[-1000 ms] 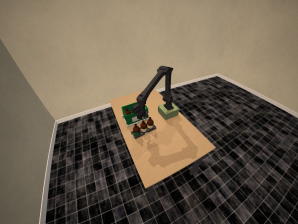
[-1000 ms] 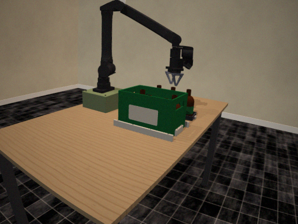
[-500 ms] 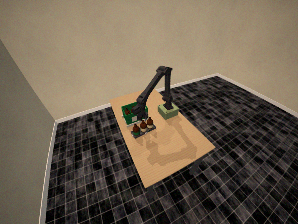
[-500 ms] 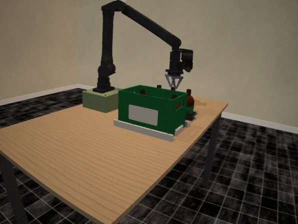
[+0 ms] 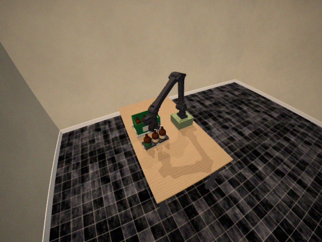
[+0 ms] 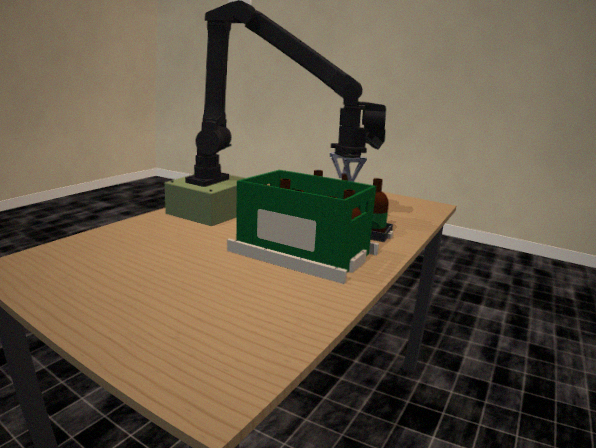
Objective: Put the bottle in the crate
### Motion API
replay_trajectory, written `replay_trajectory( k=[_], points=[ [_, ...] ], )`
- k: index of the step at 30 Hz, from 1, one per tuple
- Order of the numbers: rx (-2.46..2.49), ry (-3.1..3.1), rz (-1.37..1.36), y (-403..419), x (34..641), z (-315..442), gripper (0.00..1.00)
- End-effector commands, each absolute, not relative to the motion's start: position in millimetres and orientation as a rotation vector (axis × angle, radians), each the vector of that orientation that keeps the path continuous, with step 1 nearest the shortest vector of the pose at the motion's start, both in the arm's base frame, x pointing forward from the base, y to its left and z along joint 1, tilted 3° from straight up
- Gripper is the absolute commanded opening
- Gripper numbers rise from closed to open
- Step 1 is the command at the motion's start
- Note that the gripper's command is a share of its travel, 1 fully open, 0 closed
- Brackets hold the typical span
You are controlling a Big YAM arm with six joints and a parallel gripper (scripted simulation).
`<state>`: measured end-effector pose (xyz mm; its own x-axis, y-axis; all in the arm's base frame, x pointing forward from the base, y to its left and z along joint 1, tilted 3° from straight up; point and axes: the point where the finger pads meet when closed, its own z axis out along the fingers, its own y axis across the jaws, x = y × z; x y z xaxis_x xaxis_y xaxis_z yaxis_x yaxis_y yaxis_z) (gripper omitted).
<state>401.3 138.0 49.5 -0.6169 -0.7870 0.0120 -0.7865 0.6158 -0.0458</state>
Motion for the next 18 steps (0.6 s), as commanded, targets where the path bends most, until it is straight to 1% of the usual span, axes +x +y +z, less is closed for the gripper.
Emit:
replay_trajectory(
  k=[1,18],
  points=[
    [-1.386,2.824,-0.070,133.6,398.7,37.5,0.61],
    [-1.384,2.821,-0.071,133.4,398.8,38.2,0.61]
  ],
)
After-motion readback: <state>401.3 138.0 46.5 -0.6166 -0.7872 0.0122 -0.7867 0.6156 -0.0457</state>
